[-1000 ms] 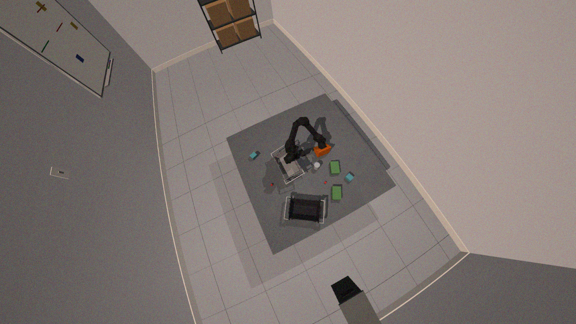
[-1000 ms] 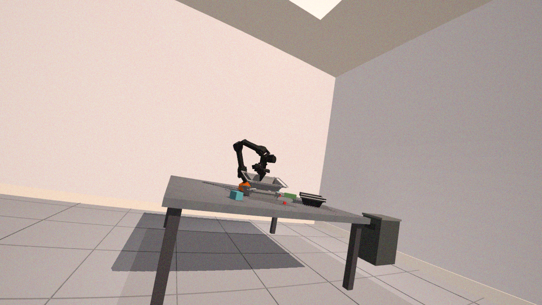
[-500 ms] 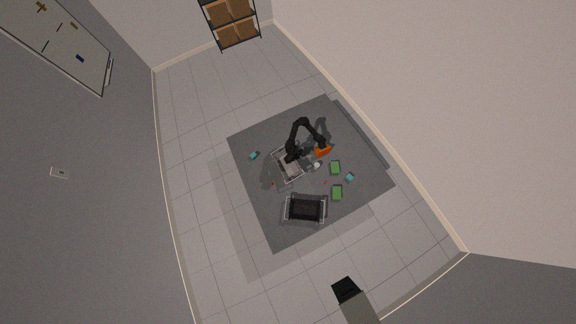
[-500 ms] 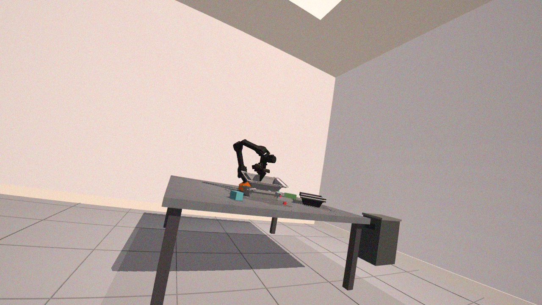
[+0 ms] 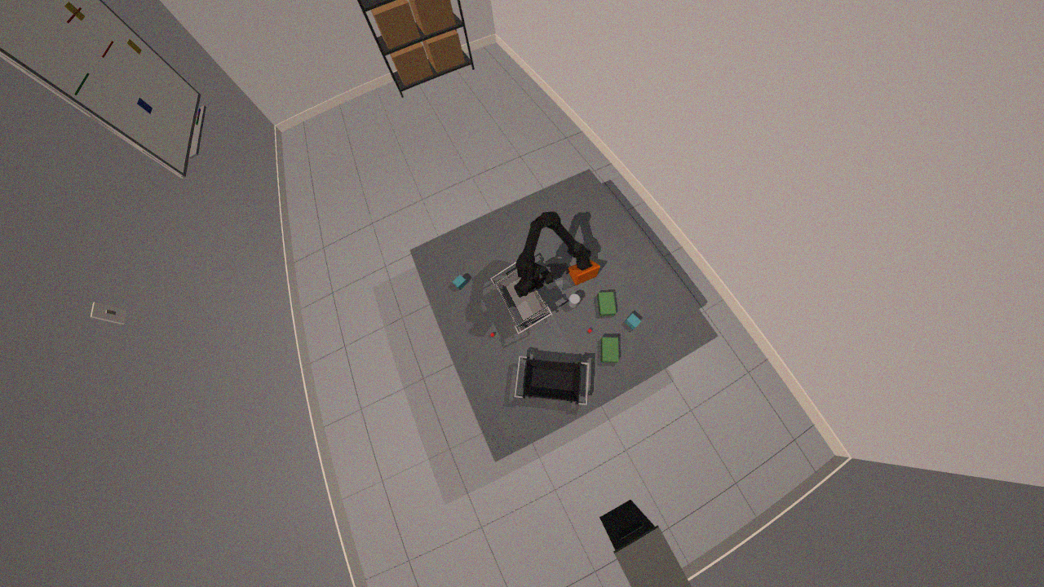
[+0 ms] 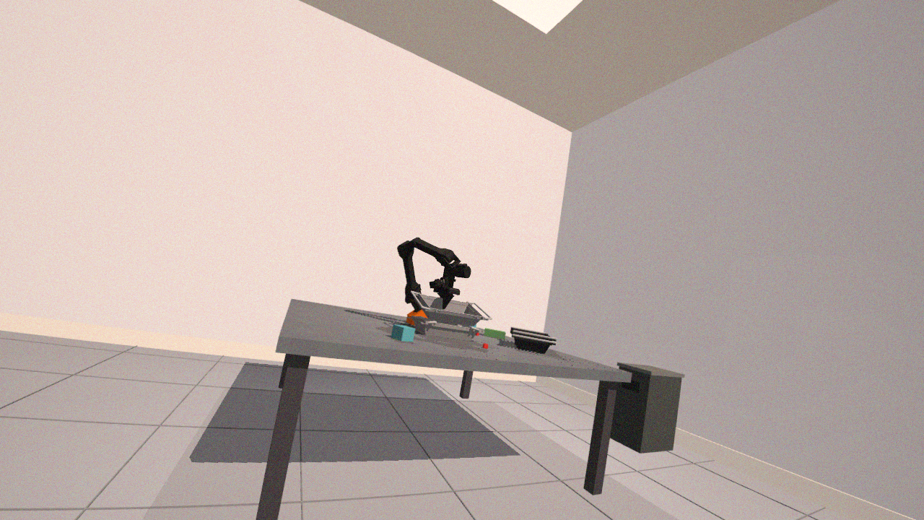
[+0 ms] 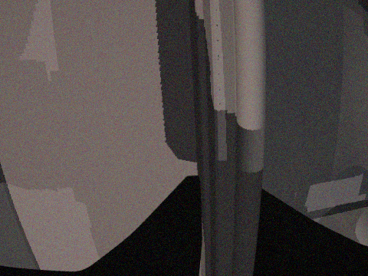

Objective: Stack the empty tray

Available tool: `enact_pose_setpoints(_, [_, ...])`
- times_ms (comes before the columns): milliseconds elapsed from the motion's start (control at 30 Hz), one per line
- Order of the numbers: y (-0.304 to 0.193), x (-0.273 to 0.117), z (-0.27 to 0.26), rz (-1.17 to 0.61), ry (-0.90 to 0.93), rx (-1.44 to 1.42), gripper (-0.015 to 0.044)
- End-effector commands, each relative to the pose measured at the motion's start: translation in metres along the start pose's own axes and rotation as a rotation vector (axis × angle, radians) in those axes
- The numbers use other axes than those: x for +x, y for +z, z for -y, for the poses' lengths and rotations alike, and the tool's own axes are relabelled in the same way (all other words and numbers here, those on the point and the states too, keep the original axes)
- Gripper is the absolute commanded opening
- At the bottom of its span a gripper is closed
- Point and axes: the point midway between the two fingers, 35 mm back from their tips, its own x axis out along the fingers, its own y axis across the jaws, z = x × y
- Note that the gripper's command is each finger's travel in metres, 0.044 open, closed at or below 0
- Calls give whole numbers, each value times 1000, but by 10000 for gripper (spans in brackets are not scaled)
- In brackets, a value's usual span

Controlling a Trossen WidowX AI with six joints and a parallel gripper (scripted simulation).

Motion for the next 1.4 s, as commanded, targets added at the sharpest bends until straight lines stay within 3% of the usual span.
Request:
enact_pose_setpoints(0, [2, 4, 3, -1, -20, 2, 0])
enact_pose_setpoints(1367, [3, 12, 7, -1, -21, 2, 0])
